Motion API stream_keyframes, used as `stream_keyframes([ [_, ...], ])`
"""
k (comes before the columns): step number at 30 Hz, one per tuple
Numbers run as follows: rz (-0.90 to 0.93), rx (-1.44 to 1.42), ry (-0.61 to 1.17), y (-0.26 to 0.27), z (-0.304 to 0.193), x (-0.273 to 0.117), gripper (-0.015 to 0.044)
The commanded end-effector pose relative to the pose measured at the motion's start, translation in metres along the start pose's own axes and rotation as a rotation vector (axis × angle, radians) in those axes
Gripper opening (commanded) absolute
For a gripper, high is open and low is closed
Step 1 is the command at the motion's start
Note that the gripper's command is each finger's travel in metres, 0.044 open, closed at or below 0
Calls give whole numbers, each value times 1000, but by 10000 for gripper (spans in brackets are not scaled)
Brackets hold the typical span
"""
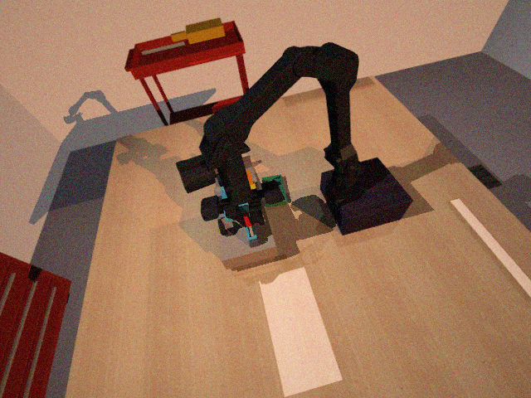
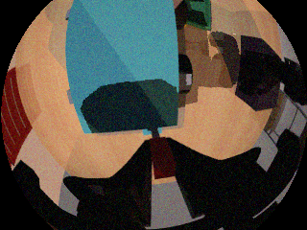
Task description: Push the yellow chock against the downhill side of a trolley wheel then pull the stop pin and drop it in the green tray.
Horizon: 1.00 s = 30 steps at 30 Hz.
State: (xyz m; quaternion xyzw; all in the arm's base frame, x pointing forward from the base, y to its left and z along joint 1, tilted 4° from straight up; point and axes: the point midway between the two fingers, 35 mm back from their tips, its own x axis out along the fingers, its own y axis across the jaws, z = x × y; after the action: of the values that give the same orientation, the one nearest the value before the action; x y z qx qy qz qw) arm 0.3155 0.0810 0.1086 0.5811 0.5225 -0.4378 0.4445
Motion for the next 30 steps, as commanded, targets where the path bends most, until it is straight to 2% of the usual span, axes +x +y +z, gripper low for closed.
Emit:
stream_keyframes([
  [1,2,-6,8,1,-2,-5,0],
  [30,2,-5,10,2,-24,-16,0],
])
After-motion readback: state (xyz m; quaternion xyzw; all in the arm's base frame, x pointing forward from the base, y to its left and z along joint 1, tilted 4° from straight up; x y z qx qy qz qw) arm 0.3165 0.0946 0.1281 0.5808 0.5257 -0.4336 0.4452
